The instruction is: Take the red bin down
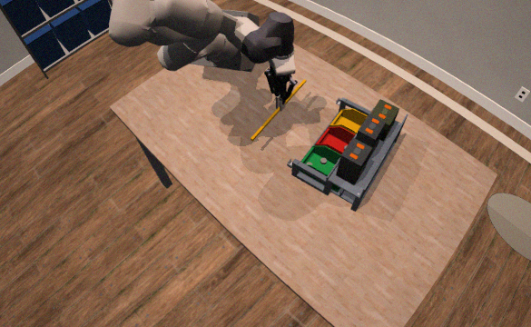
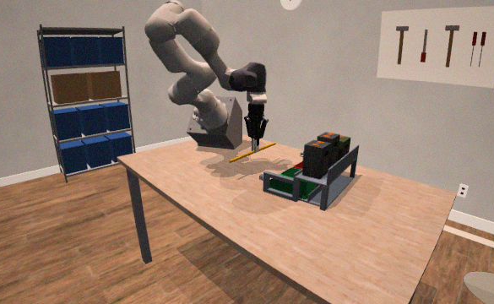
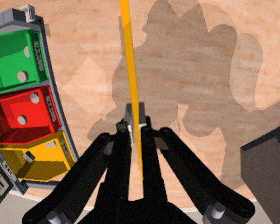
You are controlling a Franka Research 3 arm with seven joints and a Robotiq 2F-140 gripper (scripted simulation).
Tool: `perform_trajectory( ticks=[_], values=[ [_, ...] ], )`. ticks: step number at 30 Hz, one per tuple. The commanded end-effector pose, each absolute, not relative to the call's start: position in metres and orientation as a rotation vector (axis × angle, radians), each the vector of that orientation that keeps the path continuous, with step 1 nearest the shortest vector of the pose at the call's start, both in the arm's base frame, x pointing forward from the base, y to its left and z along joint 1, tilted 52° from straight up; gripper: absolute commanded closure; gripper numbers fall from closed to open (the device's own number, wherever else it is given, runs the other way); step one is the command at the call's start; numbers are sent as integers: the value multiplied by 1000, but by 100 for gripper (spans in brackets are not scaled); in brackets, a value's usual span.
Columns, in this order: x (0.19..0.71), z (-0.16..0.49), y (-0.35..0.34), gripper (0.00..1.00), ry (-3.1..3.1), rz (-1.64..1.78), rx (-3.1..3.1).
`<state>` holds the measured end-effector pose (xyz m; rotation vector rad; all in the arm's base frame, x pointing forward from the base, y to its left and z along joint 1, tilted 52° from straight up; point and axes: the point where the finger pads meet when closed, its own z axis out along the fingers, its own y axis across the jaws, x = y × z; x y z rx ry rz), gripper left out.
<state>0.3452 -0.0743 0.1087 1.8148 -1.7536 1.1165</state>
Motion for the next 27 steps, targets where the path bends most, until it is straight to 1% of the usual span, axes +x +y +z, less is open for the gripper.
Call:
perform_trajectory(
  ticks=[1, 9, 10, 14, 26, 27],
  values=[
    [294, 90, -72, 100, -1771, 1117, 1820],
    [294, 90, -72, 100, -1771, 1117, 1820],
    [335, 105, -74, 100, -1757, 1117, 1816],
    [294, 90, -72, 100, -1771, 1117, 1820],
    [294, 90, -72, 100, -1771, 1117, 1820],
    [335, 105, -74, 100, -1757, 1117, 1816]
  ],
)
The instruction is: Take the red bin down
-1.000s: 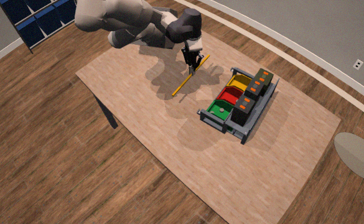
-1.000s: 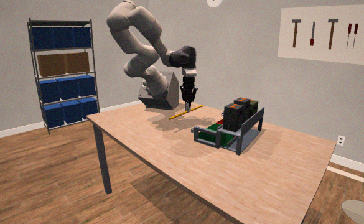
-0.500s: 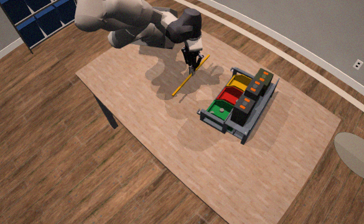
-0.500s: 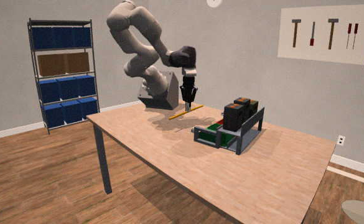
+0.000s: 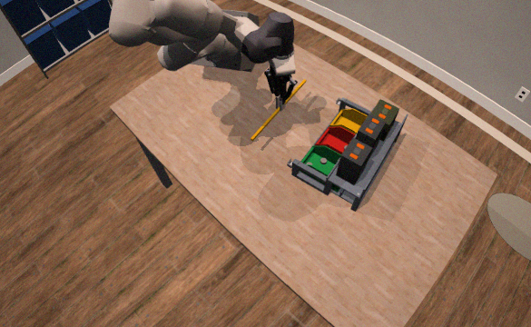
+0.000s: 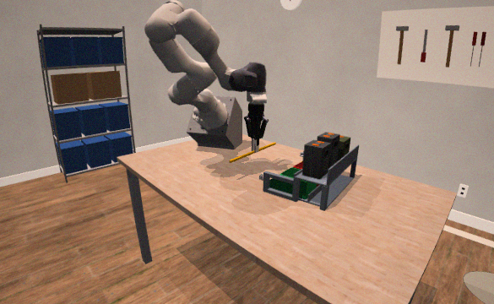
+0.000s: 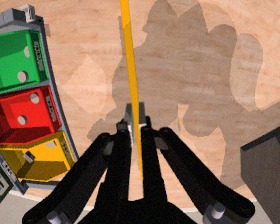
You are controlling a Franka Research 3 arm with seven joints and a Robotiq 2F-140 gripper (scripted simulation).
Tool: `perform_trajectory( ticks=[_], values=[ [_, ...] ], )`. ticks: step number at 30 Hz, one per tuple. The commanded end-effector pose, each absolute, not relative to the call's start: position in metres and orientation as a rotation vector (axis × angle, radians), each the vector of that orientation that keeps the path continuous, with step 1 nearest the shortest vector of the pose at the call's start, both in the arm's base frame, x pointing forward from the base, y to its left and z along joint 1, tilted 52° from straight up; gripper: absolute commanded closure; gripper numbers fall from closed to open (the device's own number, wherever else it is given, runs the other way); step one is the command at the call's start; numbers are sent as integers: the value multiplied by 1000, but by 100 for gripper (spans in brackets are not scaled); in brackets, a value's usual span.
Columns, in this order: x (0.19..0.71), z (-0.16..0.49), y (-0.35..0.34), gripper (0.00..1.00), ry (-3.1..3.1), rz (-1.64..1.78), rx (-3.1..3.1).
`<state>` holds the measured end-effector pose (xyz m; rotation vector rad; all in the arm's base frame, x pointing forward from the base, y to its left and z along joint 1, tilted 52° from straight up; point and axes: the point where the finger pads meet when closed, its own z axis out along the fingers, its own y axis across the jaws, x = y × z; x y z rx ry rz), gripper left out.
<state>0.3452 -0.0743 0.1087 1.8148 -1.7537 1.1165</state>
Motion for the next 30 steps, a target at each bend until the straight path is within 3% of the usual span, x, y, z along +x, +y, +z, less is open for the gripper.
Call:
perform_trajectory(
  ticks=[1, 4, 16, 17, 21, 30],
  values=[
    [325, 101, -73, 100, -1761, 1117, 1817],
    [294, 90, -72, 100, -1771, 1117, 1820],
    [294, 90, -72, 100, -1771, 1117, 1820],
    [339, 101, -69, 100, -1757, 1117, 1816],
    [316, 70, -49, 100, -1771, 1117, 1820],
    [316, 70, -49, 100, -1771, 1117, 1820]
  ],
)
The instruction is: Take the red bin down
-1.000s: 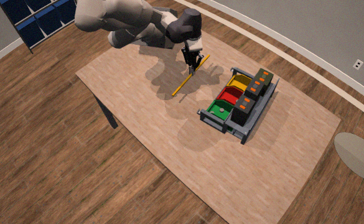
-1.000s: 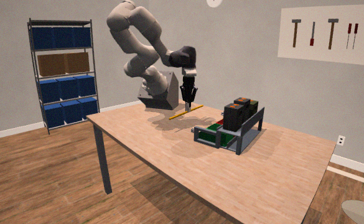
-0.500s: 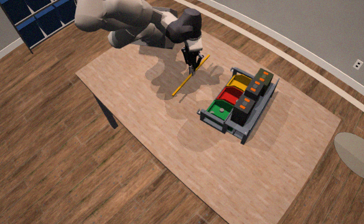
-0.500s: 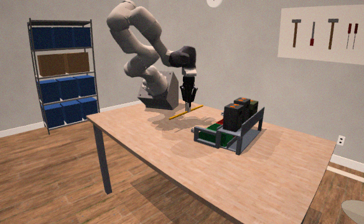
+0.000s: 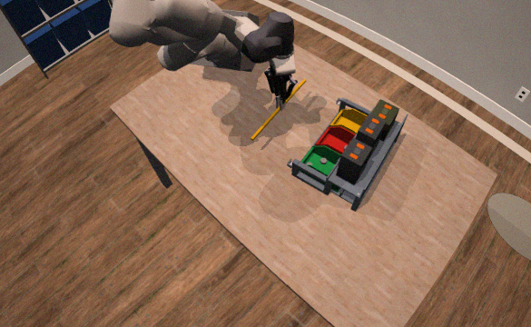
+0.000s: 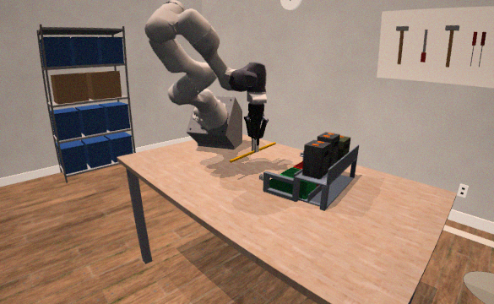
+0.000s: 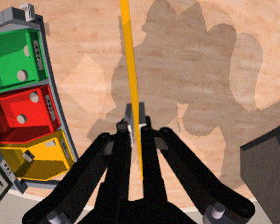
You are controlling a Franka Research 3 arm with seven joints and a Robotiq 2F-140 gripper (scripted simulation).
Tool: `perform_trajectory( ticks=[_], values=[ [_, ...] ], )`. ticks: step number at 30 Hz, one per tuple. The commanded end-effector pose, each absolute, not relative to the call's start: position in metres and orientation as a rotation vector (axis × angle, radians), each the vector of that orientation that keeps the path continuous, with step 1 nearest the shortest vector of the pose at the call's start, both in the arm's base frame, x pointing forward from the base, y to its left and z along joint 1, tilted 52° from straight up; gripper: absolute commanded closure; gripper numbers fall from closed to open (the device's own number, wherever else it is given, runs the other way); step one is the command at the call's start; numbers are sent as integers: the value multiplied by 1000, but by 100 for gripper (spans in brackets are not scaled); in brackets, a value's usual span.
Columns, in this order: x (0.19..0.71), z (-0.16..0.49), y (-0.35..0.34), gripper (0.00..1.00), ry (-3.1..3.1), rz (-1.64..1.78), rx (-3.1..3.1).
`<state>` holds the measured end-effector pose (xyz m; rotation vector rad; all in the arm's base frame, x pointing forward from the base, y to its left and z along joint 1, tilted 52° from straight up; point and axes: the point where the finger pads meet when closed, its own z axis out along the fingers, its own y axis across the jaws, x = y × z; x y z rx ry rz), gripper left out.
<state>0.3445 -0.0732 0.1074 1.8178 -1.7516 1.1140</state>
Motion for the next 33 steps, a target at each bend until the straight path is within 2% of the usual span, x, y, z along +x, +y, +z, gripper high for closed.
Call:
perform_trajectory(
  ticks=[1, 3, 4, 8, 20, 21, 25, 33],
  values=[
    [316, 70, -49, 100, -1771, 1117, 1820],
    [316, 70, -49, 100, -1771, 1117, 1820],
    [339, 100, -69, 100, -1756, 1115, 1817],
    [315, 69, -48, 100, -1771, 1117, 1820],
    [315, 69, -48, 100, -1771, 1117, 1820],
    [339, 100, -68, 100, -1756, 1115, 1818],
    [315, 69, -48, 100, -1771, 1117, 1820],
    [315, 69, -48, 100, -1771, 1117, 1820]
  ],
)
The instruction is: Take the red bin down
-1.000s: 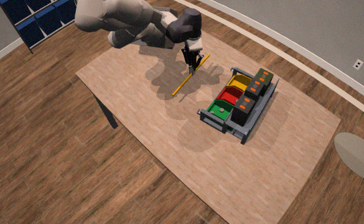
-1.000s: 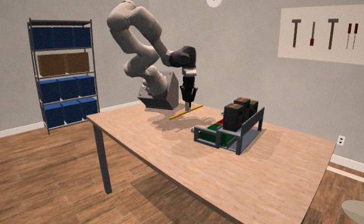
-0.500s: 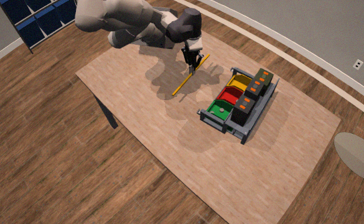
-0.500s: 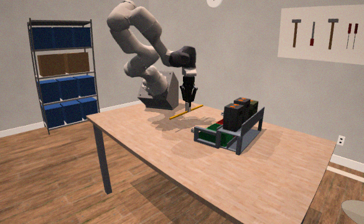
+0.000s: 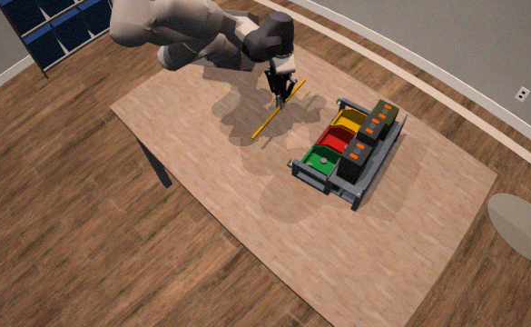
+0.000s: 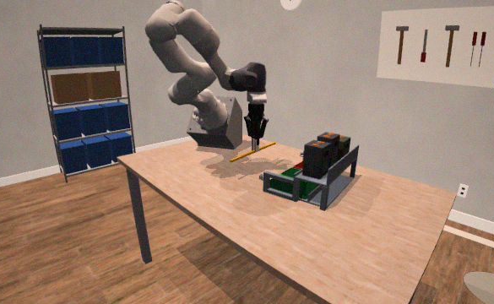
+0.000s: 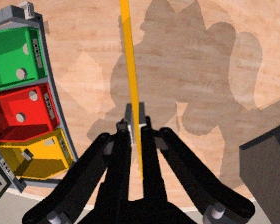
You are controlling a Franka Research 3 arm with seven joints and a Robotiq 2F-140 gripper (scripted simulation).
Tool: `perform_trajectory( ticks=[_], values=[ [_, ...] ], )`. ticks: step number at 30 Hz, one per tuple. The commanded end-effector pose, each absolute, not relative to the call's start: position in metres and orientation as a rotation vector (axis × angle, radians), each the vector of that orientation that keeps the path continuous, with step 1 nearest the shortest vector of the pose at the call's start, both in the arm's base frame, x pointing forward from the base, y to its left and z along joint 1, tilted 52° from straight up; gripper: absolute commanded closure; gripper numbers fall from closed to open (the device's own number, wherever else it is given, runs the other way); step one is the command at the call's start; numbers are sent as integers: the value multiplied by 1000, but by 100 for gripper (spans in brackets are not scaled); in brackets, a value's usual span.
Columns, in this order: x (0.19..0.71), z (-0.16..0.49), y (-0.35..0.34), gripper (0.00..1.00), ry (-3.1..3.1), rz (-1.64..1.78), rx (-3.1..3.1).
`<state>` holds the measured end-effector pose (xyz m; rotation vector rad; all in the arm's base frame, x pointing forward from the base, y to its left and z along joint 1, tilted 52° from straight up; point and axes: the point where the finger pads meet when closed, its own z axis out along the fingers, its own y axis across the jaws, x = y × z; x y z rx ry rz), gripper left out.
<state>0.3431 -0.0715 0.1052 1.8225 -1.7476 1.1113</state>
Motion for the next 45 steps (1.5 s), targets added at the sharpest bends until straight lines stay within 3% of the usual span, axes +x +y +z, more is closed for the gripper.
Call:
perform_trajectory(
  ticks=[1, 4, 5, 9, 21, 22, 26, 38, 39, 45],
  values=[
    [315, 69, -48, 100, -1771, 1117, 1820],
    [315, 69, -48, 100, -1771, 1117, 1820],
    [338, 99, -68, 100, -1755, 1114, 1819],
    [315, 68, -48, 100, -1771, 1117, 1820],
    [315, 68, -48, 100, -1771, 1117, 1820],
    [336, 111, -78, 100, -1754, 1114, 1820],
    [301, 126, -101, 100, -1771, 1117, 1820],
    [301, 126, -101, 100, -1771, 1117, 1820],
    [336, 111, -78, 100, -1754, 1114, 1820],
    [301, 126, -101, 100, -1771, 1117, 1820]
  ],
)
